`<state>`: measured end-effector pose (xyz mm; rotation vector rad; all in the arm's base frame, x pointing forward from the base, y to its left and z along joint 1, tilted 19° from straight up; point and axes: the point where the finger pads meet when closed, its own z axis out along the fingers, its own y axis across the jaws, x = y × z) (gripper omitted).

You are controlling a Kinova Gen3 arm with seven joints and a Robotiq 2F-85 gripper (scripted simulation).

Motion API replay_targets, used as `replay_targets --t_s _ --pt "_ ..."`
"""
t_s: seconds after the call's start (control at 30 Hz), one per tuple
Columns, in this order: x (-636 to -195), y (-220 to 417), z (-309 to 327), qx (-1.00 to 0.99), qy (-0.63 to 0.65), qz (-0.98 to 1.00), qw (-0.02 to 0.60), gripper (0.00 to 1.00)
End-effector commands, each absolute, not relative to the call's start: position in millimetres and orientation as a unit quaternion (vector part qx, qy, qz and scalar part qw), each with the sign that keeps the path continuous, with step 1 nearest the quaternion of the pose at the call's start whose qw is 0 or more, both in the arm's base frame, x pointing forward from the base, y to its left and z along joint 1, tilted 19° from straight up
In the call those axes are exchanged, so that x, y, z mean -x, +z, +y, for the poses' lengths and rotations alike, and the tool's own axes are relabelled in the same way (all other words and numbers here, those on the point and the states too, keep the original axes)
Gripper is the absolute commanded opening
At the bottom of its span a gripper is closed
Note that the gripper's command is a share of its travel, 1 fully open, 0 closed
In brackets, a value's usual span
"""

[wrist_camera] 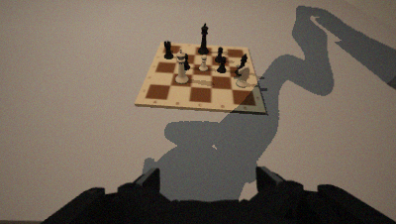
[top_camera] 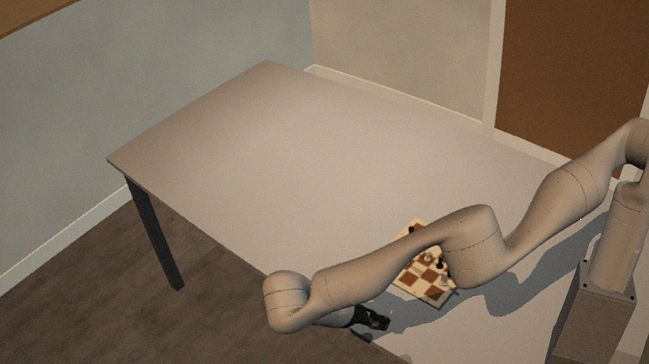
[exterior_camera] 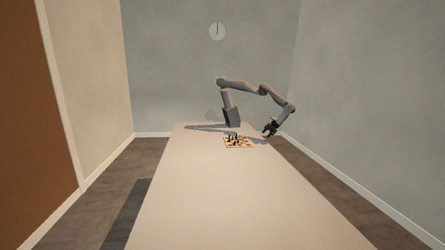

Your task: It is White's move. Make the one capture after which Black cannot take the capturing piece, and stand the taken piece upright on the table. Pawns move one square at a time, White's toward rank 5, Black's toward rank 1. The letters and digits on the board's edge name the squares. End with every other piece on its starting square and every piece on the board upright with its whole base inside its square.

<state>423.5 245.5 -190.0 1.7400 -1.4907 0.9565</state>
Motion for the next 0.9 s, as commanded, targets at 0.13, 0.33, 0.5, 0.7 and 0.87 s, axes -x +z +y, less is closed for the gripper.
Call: replay_targets --t_s 0.13,0.33,0.5,0.7,0.87 --pt "-424.6 -192.1 244.1 -0.660 0.366 -0.571 0.322 1.00" --pt "-425.1 -194.2 242.9 -0.658 0.367 -0.574 0.321 1.00" --pt "-425.5 -196.2 241.8 -0.655 0.369 -0.577 0.320 1.00" --pt "-425.8 -198.0 240.8 -0.653 0.370 -0.579 0.319 1.00" --pt "-426.1 -199.6 239.9 -0.651 0.371 -0.581 0.319 1.00"
